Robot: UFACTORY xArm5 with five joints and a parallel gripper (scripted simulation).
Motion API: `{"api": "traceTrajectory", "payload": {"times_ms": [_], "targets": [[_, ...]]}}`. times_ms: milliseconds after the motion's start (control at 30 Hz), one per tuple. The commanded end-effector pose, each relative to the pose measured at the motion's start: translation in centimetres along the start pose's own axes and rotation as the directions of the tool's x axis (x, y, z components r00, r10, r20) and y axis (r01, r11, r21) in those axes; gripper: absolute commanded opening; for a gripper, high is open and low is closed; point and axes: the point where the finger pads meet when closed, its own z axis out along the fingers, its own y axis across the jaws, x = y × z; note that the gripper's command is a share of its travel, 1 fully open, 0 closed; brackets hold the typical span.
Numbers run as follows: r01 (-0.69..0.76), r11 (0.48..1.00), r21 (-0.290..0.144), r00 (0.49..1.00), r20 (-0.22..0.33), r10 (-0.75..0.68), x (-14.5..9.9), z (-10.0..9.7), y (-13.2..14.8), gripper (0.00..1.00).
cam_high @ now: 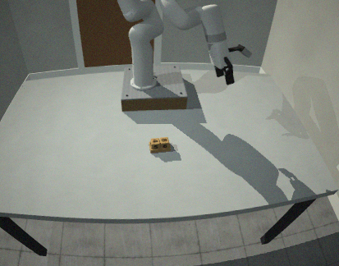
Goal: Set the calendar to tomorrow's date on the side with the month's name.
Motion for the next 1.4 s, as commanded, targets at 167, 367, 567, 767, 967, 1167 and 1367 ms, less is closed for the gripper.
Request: {"api": "traceTrajectory", "payload": {"times_ms": [167,367,567,767,967,1167,1367], "targets": [[-0.006,0.999,0.046,0.993,0.118,0.0,-7.9,2.6,4.3,1.0],[-0.027,0.994,0.105,0.982,0.187,0.007,-14.6,3.9,5.8,1.0],[-0.049,0.986,0.16,0.974,0.225,0.012,-19.9,4.6,6.1,1.0],[-0.073,0.974,0.215,0.969,0.246,0.019,-24.7,5.1,5.8,1.0],[-0.089,0.964,0.25,0.967,0.252,0.024,-27.7,5.3,5.2,1.0],[-0.09,0.963,0.253,0.967,0.253,0.024,-27.9,5.3,5.1,1.0],[-0.09,0.963,0.253,0.967,0.253,0.024,-27.9,5.3,5.1,1.0]]}}
